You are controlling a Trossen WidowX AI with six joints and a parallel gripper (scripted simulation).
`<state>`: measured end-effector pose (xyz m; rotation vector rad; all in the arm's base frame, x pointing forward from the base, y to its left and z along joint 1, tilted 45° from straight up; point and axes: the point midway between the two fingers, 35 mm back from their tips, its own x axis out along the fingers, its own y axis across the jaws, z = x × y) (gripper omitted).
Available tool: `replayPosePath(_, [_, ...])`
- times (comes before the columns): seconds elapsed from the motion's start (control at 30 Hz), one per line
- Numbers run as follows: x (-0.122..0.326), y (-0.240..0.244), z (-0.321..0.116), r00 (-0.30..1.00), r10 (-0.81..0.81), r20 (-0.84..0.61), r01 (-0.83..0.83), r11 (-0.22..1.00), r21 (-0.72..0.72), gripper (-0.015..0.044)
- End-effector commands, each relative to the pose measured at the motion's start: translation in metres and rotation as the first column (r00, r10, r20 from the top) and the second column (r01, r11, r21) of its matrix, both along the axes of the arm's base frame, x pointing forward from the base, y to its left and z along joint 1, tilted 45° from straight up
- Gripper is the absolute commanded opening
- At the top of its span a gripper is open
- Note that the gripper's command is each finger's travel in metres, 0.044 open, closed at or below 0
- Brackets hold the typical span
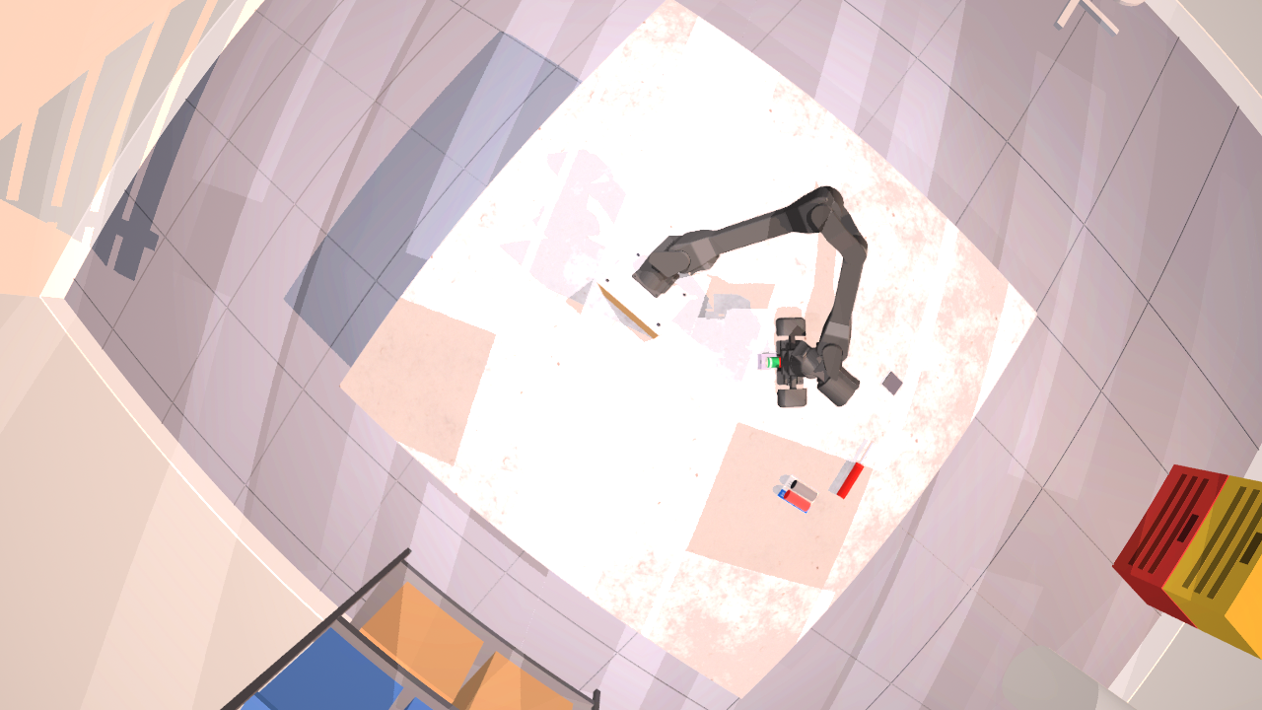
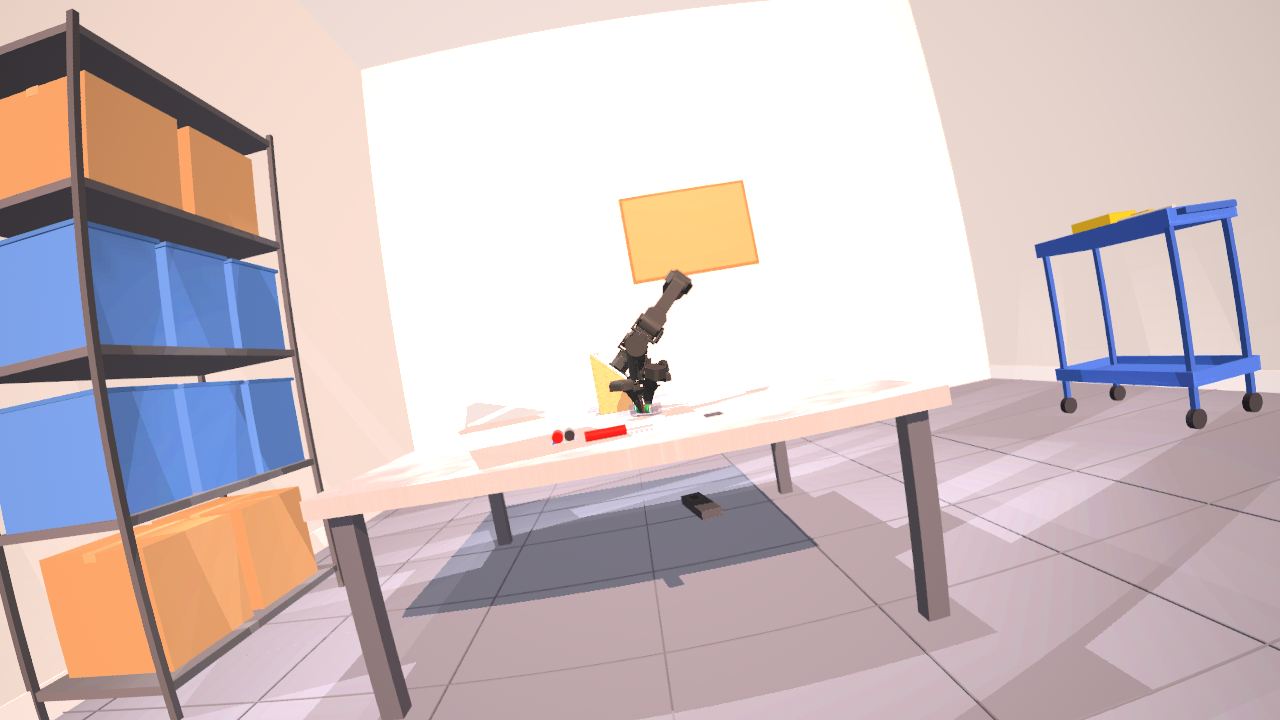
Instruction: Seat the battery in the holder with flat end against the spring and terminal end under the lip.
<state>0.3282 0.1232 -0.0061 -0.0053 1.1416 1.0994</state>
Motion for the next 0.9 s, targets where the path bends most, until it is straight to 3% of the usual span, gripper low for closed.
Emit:
replayPosePath(0.0, [-0.002,0.0001,0.0005,1.0,0.0,0.01,0.0,1.0,0.012,0.0082])
replayPosePath(0.87, [-0.0098,-0.0043,-0.0052,1.0,-0.014,0.018,0.014,1.0,0.021,0.0082])
